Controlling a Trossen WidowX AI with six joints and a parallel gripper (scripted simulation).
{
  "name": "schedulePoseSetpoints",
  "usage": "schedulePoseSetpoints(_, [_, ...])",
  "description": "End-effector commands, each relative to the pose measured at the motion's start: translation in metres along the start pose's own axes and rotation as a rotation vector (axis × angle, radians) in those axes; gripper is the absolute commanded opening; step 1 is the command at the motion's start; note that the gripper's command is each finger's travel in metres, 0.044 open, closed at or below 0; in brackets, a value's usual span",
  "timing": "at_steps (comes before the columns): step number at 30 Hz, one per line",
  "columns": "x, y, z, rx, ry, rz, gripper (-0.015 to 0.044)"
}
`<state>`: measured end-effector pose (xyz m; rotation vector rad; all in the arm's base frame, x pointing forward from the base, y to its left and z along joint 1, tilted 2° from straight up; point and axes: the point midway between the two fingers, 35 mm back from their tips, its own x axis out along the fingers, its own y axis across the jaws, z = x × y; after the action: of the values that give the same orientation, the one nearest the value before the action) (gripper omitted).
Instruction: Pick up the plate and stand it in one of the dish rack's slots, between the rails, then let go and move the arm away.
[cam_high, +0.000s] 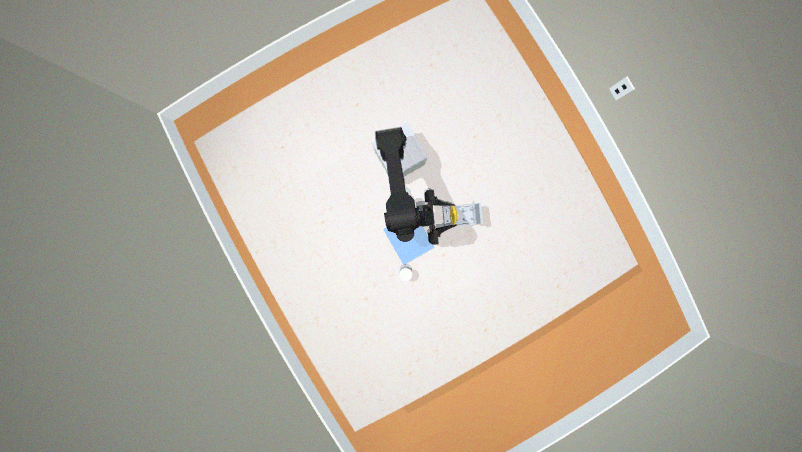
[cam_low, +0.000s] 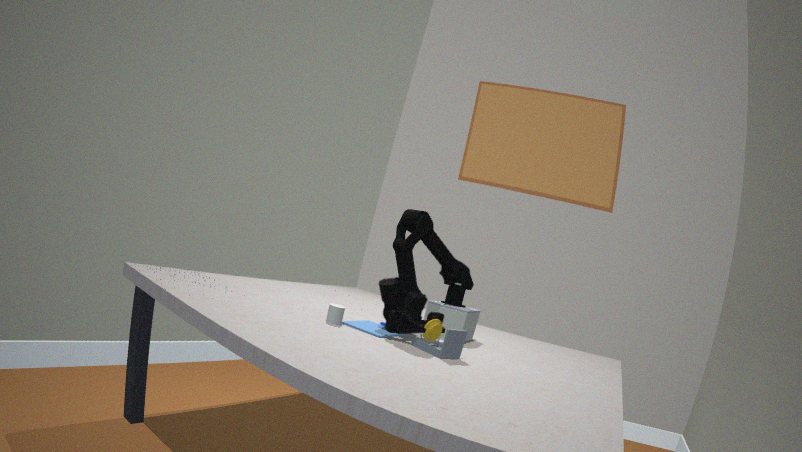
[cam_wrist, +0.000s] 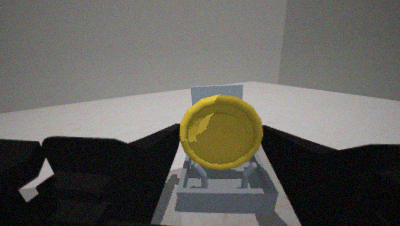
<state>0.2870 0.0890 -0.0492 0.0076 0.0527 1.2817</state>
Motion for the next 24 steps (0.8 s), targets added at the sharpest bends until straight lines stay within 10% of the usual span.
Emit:
schedulePoseSetpoints(1, [0.000, 0.000, 0.000, 0.000, 0.000, 0.000, 0.0394])
schedulePoseSetpoints(24, [0.000, -0.005, 0.114, -0.054, -0.010, -0.003, 0.0400])
